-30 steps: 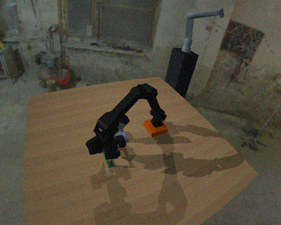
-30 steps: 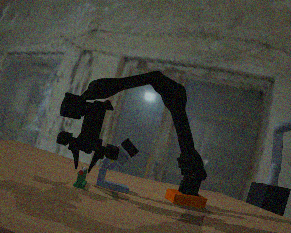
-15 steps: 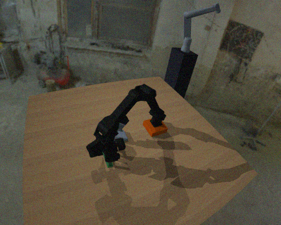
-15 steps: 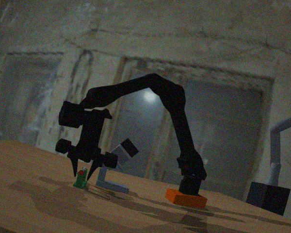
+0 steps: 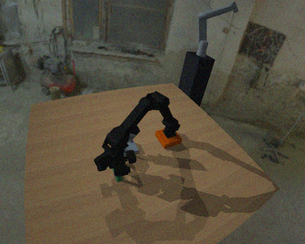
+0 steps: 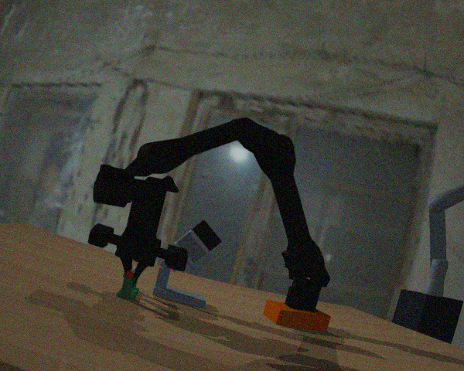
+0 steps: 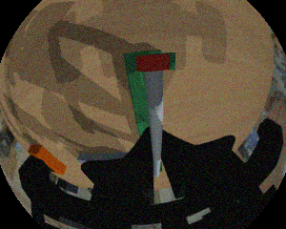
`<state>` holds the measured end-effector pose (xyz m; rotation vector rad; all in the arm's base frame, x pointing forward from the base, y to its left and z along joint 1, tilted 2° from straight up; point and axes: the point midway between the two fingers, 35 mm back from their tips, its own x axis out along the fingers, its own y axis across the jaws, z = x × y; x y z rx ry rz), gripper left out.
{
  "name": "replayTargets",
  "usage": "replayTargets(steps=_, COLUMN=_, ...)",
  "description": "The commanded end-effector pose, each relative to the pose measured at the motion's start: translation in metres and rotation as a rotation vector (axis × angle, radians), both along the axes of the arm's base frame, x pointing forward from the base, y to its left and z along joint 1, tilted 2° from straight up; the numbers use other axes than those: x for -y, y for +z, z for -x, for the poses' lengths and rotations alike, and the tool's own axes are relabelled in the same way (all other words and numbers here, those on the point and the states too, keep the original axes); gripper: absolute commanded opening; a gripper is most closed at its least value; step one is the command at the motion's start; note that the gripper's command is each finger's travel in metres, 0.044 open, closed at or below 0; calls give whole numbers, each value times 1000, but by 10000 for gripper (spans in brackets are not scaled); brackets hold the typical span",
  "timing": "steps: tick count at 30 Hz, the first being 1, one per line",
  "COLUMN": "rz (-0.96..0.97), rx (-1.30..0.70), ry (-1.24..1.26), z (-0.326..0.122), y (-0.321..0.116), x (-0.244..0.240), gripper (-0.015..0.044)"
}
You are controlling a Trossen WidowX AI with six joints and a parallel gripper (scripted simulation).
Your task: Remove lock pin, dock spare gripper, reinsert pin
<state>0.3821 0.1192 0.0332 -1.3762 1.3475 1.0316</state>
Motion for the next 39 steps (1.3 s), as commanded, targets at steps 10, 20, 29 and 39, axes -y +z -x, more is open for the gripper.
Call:
replayTargets(steps=10, rz=-5, rx=2, ry=-6, z=0, y=10, x=-1, gripper=0)
replayTargets(steps=20, rz=-5, rx=2, ry=-6, z=1, y=40, x=0, gripper=0)
replayTargets(steps=29, rz=-4, rx=2, ry=-6, z=4, y=67, x=2, gripper=0)
replayTargets(steps=39, rz=2, rx=-7, ry=-1, z=4, y=62, x=2, gripper=0)
